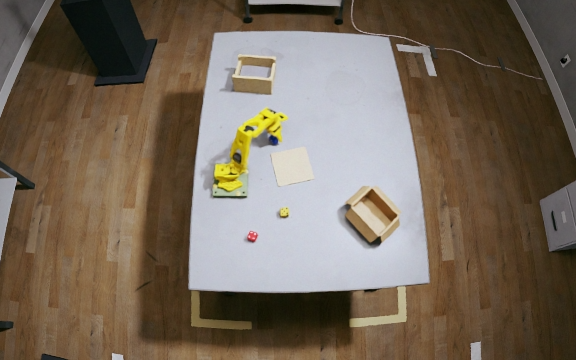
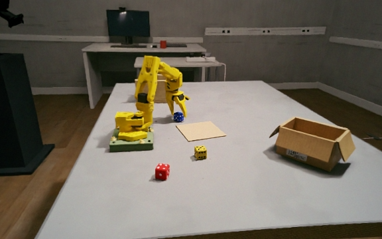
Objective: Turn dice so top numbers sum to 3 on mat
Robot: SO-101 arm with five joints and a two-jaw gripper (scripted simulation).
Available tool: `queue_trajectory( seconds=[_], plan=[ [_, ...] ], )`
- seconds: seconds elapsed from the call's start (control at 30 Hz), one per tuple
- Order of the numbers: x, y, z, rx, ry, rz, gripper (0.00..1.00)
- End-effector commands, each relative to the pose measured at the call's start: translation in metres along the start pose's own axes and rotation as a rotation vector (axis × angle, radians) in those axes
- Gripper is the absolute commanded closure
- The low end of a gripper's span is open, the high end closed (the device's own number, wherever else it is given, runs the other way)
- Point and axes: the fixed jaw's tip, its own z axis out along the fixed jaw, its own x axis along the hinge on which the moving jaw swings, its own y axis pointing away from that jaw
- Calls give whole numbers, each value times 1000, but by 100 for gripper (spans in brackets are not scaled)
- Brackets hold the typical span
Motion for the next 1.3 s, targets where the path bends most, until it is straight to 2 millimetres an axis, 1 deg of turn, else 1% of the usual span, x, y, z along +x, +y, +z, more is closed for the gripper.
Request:
queue_trajectory(
  seconds=[0.0,0.27,0.77,1.27],
  plan=[
    [5,0,6,2,27,3,66],
    [5,-2,6,2,27,3,69],
    [5,-8,6,2,27,3,80],
    [5,-10,6,2,26,3,84]
  ],
)
